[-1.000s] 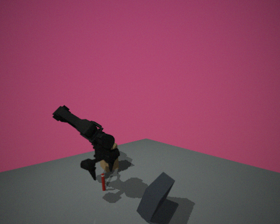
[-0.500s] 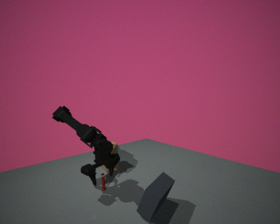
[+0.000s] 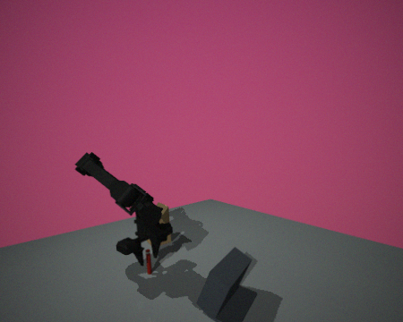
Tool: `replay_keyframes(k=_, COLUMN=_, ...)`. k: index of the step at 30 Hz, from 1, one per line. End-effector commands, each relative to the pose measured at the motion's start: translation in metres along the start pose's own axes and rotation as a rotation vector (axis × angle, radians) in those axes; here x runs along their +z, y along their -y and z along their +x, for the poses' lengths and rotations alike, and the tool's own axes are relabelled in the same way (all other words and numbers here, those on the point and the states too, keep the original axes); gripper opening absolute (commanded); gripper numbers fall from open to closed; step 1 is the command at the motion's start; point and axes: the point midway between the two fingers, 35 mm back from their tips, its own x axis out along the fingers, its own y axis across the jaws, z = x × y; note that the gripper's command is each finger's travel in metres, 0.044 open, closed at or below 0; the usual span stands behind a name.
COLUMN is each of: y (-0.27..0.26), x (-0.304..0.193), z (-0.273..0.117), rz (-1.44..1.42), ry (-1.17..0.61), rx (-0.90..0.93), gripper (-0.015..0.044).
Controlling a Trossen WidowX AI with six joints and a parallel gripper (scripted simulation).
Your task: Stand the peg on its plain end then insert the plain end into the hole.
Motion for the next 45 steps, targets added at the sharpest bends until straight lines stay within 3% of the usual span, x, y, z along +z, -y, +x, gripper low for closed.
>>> replay_keyframes(k=1, y=0.0, x=0.0, z=0.0, rz=0.003, ry=-0.001, rx=0.001, gripper=0.0151)
replay_keyframes(k=5, y=0.0, x=0.0, z=0.0, rz=0.003, ry=-0.001, rx=0.001, gripper=0.0046)
replay_keyframes(k=12, y=0.0, x=0.0, z=0.0, rz=0.003, ry=-0.001, rx=0.001, gripper=0.0)
replay_keyframes(k=35, y=-0.003, x=0.006, z=-0.077, rz=-0.003, ry=-0.003, rx=0.002, gripper=0.0)
replay_keyframes(k=45, y=-0.007, x=0.01, z=-0.075, rz=-0.006, ry=0.02, rx=0.024, gripper=0.0)
